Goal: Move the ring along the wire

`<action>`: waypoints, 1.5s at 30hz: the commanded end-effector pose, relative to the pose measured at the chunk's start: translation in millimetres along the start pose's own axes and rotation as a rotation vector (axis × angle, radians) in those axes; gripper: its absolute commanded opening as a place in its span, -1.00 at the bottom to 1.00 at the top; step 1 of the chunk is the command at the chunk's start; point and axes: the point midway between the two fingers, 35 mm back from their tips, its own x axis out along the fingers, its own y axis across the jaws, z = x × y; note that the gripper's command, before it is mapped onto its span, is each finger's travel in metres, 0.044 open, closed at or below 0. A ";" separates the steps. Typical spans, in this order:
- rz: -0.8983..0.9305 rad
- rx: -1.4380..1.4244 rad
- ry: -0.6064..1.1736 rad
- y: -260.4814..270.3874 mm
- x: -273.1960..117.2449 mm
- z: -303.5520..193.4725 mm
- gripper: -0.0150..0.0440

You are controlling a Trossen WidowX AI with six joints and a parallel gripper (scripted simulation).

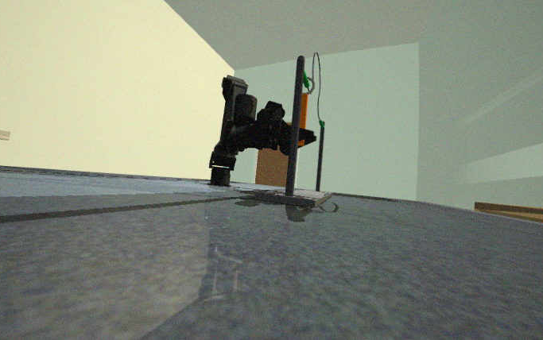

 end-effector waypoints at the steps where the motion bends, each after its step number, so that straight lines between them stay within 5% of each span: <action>1: -0.003 0.008 0.003 -0.5 0.3 -1.3 0.05; 15: -0.003 0.008 0.003 -0.5 0.3 -1.3 0.05; 29: 0.000 0.002 0.001 -0.1 0.0 -0.3 -1.00; 45: -0.003 0.007 0.000 0.1 0.2 10.5 -1.00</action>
